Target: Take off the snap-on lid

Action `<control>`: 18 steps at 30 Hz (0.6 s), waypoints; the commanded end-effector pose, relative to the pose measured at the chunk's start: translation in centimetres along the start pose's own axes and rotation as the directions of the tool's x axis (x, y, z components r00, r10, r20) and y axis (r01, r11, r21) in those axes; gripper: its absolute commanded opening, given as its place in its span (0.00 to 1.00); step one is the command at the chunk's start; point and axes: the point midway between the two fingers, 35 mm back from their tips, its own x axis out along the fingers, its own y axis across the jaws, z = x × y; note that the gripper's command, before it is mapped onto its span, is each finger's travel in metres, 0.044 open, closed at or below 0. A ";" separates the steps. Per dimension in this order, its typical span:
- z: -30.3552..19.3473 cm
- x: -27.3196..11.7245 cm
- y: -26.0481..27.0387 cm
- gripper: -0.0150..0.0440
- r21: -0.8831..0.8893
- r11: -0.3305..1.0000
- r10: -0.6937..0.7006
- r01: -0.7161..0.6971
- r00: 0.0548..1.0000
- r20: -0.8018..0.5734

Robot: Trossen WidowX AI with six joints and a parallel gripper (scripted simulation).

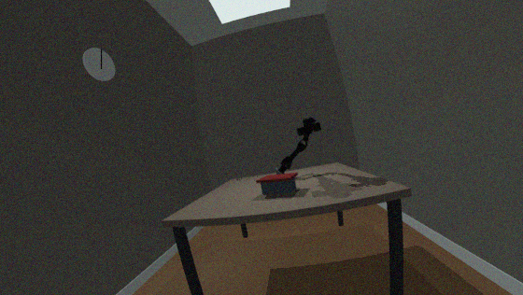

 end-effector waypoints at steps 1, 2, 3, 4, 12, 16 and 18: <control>-2.0 2.2 -5.1 0.65 0.255 0.959 -0.103 0.123 0.991 -0.090; -2.6 2.8 -6.7 0.65 0.328 0.930 -0.133 0.164 0.984 -0.117; -3.2 3.2 -8.3 0.65 0.398 0.894 -0.161 0.206 0.976 -0.144; -3.9 3.6 -9.8 0.65 0.465 0.850 -0.188 0.247 0.967 -0.171; -9.0 4.1 -19.7 0.65 0.798 0.382 -0.325 0.466 0.876 -0.356; -12.7 2.9 -24.9 0.65 0.866 -0.018 -0.369 0.501 0.801 -0.471; -13.2 2.8 -25.9 0.65 0.858 -0.050 -0.391 0.511 0.781 -0.488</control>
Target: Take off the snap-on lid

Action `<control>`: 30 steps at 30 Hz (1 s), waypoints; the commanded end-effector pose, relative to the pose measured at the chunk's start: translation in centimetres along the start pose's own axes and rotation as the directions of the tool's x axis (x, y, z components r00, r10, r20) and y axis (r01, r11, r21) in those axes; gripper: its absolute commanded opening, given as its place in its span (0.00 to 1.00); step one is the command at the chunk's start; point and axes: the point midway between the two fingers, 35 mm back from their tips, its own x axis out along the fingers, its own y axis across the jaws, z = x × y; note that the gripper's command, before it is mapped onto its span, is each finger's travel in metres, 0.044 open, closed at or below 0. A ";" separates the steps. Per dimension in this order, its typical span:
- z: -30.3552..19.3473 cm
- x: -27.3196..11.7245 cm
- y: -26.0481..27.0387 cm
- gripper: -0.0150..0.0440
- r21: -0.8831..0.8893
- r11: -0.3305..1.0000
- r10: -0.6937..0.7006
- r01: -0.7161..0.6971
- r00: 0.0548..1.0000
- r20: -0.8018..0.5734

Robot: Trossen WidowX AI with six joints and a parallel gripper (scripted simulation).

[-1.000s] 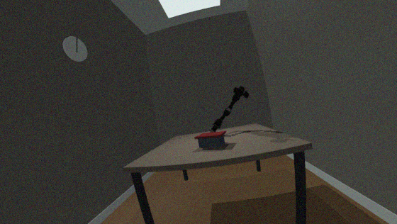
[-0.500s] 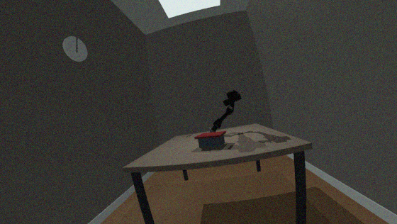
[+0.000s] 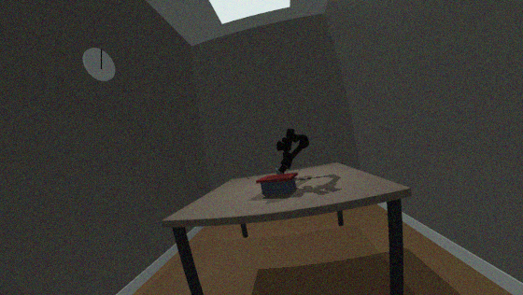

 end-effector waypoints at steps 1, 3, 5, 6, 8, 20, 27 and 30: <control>2.3 1.4 -2.9 0.65 0.223 0.971 -0.092 0.087 0.996 0.010; 2.5 1.5 -3.5 0.65 0.288 0.953 -0.101 0.098 0.995 -0.004; 2.5 1.5 -3.6 0.65 0.296 0.950 -0.102 0.099 0.995 -0.005; 2.5 1.5 -3.6 0.65 0.296 0.950 -0.102 0.099 0.995 -0.005; 2.5 1.5 -3.6 0.65 0.296 0.950 -0.102 0.099 0.995 -0.005; 1.3 4.5 -7.7 0.65 0.296 0.950 -0.102 0.099 0.995 -0.006; 1.1 5.0 -8.4 0.65 0.297 0.950 -0.101 0.099 0.995 -0.008; 1.1 5.4 -8.3 0.65 0.297 0.950 -0.101 0.099 0.995 -0.008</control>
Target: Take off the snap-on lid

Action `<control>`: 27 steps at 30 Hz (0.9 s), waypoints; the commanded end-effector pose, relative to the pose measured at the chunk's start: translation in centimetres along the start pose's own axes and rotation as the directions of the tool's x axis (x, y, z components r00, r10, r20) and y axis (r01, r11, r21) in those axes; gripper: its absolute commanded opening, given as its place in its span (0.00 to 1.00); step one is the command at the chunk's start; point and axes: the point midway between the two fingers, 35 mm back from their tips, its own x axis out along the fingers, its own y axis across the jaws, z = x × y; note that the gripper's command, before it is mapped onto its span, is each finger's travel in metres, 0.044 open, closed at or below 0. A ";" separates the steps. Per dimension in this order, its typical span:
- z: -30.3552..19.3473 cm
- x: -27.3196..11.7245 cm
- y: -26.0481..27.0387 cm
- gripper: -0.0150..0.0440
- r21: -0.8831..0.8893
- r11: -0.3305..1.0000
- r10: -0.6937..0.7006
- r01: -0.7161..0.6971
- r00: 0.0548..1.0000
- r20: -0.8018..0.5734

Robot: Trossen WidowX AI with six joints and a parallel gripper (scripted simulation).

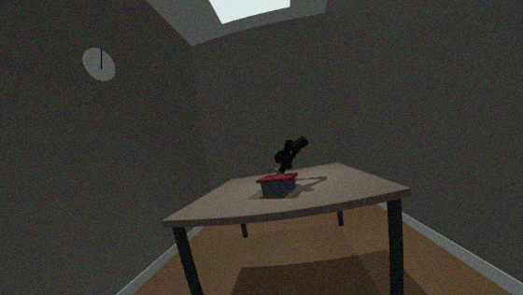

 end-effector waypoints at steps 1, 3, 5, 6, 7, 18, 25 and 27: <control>0.2 0.6 -0.1 0.65 0.007 1.000 0.000 0.000 1.000 0.006; 0.2 0.9 -0.1 0.65 0.007 1.000 0.000 0.000 1.000 0.006; 0.1 1.2 -0.1 0.65 0.006 1.000 -0.001 0.001 1.000 0.006; 0.1 1.4 0.0 0.65 0.006 1.000 -0.001 0.001 1.000 0.006; 0.1 1.5 0.0 0.65 0.006 1.000 -0.001 0.001 1.000 0.006; 0.1 3.3 0.1 0.65 0.006 1.000 0.000 0.000 1.000 0.006; 0.1 4.4 0.0 0.65 0.006 1.000 0.000 0.000 1.000 0.005; 0.1 4.7 0.0 0.65 0.006 1.000 0.001 -0.001 1.000 0.005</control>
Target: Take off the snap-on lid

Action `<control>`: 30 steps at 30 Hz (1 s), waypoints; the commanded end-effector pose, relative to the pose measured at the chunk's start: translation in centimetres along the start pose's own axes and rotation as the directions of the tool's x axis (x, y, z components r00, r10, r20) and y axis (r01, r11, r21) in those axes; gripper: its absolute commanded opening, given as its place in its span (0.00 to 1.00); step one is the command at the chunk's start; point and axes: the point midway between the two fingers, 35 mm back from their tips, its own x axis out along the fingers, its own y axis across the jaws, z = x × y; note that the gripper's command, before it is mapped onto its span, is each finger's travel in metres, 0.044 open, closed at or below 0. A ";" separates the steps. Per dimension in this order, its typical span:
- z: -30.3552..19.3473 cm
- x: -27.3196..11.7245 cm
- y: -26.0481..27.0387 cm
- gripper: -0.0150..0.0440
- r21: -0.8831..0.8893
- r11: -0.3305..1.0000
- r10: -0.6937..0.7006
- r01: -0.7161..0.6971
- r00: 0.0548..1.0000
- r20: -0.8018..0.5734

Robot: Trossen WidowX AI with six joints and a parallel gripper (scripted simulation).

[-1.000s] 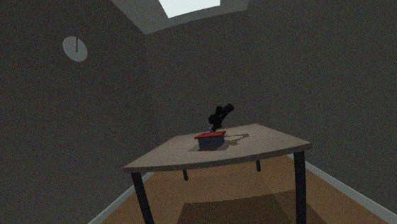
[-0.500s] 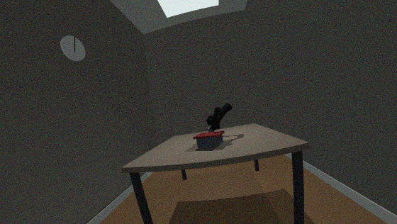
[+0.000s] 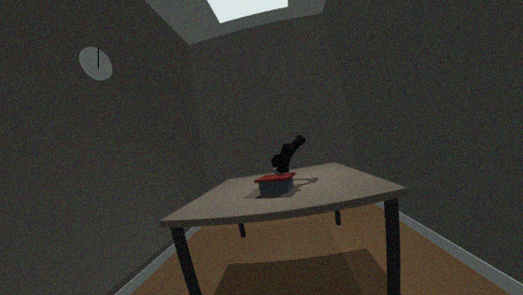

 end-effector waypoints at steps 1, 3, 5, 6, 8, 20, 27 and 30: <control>0.0 0.7 0.1 0.65 0.005 1.000 0.005 -0.005 1.000 0.003; 0.0 1.0 0.0 0.65 0.005 1.000 0.005 -0.005 1.000 0.003; 0.1 1.3 0.0 0.65 0.005 1.000 0.005 -0.005 1.000 0.003; 0.1 1.5 0.0 0.65 0.005 1.000 0.005 -0.005 1.000 0.002; 0.1 1.8 0.0 0.65 0.006 1.000 0.005 -0.005 1.000 0.002; 0.1 2.7 -0.2 0.53 0.006 1.000 0.006 -0.006 1.000 0.001; 0.1 2.7 -0.2 0.45 0.006 1.000 0.006 -0.006 1.000 0.001; 0.1 2.7 -0.2 0.42 0.006 1.000 0.006 -0.006 1.000 0.001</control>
